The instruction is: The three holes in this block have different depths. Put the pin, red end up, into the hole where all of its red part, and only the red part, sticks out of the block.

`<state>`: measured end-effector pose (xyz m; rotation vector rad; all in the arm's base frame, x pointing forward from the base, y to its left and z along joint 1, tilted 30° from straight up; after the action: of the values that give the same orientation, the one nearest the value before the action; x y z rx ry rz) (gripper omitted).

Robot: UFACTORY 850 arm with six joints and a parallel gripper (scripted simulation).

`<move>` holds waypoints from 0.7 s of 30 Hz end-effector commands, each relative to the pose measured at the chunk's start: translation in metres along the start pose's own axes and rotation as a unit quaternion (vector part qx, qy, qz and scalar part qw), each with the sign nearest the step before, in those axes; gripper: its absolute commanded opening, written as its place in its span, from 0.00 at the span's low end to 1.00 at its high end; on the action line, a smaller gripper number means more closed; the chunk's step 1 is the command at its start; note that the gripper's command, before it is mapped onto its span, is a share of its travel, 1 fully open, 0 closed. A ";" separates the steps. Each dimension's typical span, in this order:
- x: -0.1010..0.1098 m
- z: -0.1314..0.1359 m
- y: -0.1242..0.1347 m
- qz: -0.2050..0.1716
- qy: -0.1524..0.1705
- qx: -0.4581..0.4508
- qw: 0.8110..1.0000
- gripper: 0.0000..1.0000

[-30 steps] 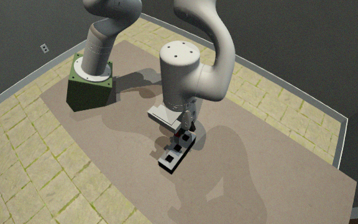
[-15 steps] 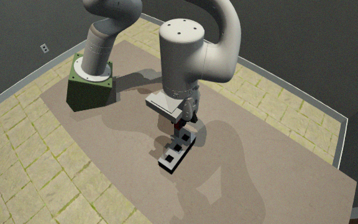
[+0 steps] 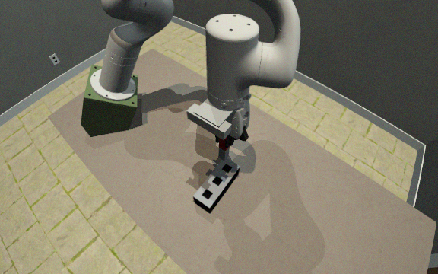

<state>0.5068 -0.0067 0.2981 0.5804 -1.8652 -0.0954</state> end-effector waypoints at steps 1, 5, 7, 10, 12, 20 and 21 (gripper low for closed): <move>0.002 -0.005 0.029 0.002 0.000 0.000 1.000 0.00; 0.002 -0.005 0.029 0.002 0.000 0.000 1.000 0.00; 0.002 -0.005 0.029 0.002 0.000 0.000 1.000 0.00; 0.002 -0.005 0.029 0.002 0.000 0.000 1.000 0.00; 0.002 -0.005 0.029 0.002 0.000 0.000 1.000 0.00; -0.096 -0.005 0.029 0.003 0.000 -0.001 1.000 0.00; -0.096 -0.005 0.029 0.003 0.000 -0.001 1.000 0.00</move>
<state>0.5105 0.0491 0.2482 0.5657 -1.8459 -0.0891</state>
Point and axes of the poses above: the point where the finger pads meet when closed, its own x axis back along the fingers, its own z axis across the jaws, y = z × x, the point moved 1 cm from there along x, back along the fingers, and after that the axes turned 6 degrees about x, right-handed, at the moved point
